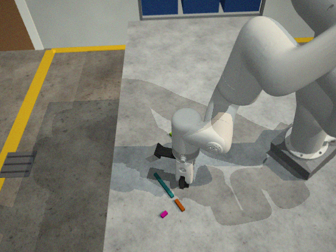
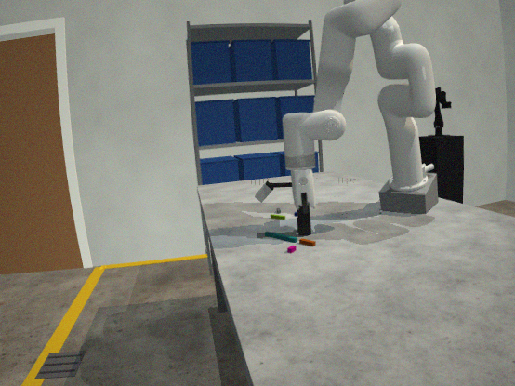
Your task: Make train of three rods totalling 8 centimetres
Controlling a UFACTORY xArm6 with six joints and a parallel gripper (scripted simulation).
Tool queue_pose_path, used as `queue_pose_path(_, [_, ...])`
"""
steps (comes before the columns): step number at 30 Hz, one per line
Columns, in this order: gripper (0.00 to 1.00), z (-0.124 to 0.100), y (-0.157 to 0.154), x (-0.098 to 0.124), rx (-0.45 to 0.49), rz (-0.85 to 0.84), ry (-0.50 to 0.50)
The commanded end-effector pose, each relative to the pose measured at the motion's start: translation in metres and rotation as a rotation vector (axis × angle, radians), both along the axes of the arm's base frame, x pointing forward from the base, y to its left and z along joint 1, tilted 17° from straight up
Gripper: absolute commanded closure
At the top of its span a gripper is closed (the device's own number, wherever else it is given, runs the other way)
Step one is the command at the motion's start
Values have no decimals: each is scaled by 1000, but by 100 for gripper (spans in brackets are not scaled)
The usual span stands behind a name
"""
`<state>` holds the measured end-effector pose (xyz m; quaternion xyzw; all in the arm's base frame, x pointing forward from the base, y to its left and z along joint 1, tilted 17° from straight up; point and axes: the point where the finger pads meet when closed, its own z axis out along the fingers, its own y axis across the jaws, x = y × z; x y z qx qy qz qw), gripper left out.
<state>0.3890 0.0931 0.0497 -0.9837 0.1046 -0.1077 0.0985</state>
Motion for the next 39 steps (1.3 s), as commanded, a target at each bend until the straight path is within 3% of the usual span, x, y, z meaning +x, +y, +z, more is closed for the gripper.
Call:
queue_pose_path(1, [76,1,0,1,1,0,-3])
queue_pose_path(12, [76,1,0,1,1,0,-3])
queue_pose_path(13, [96,1,0,1,1,0,-3])
queue_pose_path(39, [96,1,0,1,1,0,-3])
